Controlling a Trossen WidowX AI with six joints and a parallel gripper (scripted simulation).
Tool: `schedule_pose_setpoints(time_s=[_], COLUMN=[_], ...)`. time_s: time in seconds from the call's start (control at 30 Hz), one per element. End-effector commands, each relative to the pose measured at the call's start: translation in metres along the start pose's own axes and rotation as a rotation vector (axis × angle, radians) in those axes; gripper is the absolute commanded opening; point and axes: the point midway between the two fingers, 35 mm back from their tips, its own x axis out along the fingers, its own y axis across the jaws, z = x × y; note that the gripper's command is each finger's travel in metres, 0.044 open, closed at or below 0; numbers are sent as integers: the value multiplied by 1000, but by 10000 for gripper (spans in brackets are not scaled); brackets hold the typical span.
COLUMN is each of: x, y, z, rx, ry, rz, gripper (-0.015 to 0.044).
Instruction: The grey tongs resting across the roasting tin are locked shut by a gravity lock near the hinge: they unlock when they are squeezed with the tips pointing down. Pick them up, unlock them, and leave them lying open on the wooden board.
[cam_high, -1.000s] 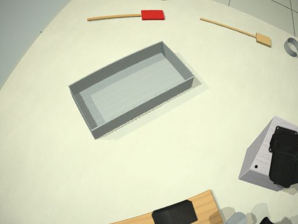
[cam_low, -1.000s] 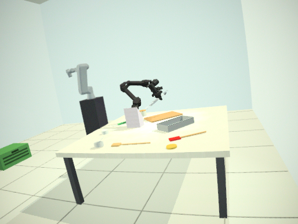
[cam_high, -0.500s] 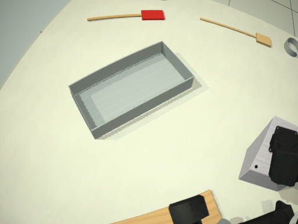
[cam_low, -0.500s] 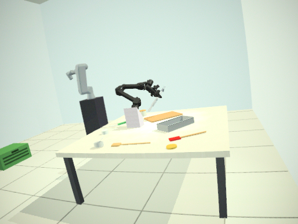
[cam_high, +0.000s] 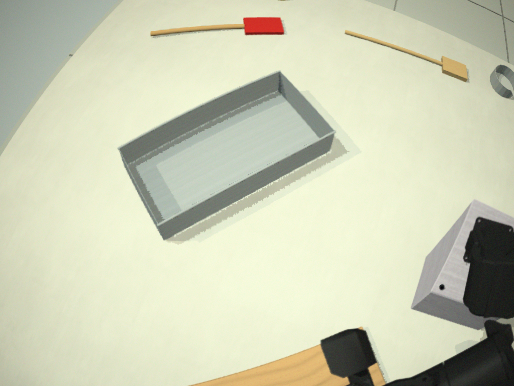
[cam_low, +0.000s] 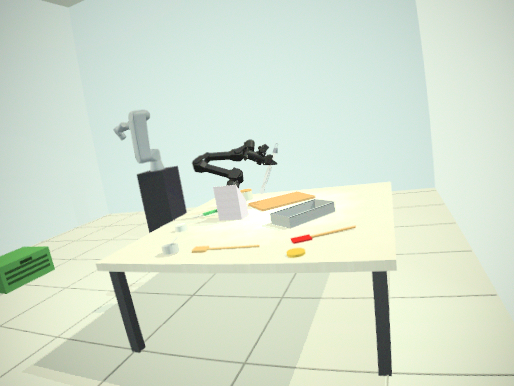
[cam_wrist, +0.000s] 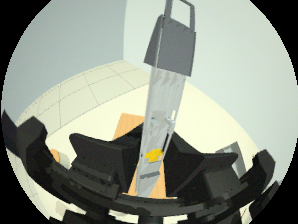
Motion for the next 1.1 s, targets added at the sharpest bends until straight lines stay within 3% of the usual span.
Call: schedule_pose_setpoints(time_s=[0.0,1.07], x=[-7,-11], y=[-1,0], z=[3,5], rx=[19,29], ry=[-87,-134], rz=[20,41], gripper=[-150,-150])
